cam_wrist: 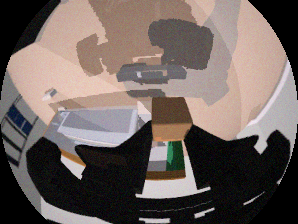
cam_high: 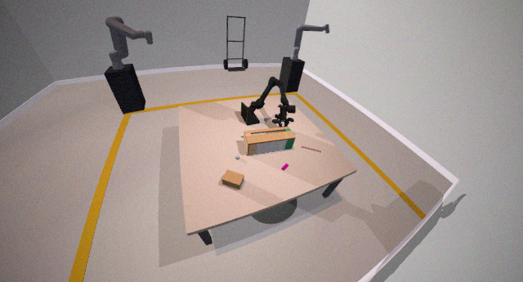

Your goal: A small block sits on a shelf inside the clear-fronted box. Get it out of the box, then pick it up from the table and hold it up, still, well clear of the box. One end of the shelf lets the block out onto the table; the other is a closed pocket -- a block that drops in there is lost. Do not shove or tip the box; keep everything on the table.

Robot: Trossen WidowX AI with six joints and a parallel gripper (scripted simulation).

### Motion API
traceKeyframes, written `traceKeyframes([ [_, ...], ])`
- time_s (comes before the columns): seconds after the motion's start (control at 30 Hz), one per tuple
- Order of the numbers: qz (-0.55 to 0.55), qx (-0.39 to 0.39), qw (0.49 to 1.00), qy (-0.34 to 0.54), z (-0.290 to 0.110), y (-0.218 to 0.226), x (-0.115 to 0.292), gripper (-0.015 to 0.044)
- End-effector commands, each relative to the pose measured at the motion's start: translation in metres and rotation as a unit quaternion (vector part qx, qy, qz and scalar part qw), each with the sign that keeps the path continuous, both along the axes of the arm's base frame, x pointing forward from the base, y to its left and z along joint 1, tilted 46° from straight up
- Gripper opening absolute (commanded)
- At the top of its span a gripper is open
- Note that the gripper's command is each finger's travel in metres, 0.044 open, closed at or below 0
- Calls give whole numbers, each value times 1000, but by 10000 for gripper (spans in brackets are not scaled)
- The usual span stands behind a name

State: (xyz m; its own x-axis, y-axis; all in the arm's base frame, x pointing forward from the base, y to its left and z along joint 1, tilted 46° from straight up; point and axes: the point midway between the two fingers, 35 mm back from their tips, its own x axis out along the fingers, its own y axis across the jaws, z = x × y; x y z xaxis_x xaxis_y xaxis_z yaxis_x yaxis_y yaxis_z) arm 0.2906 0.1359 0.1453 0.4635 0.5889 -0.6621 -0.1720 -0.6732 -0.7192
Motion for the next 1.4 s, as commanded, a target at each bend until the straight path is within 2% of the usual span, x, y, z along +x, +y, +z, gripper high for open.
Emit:
traceKeyframes([
  [0.0, -4, 5, 1000, 6, 4, -5, -2, 0],
  [0.33, -134, 94, 977, 138, -2, -18, -5, 0],
  [0.67, -264, 179, 909, 267, -6, -31, -10, 0],
  [1.0, -384, 256, 800, 383, -10, -43, -15, 0],
  [1.37, -497, 326, 637, 490, -13, -55, -21, 0],
])
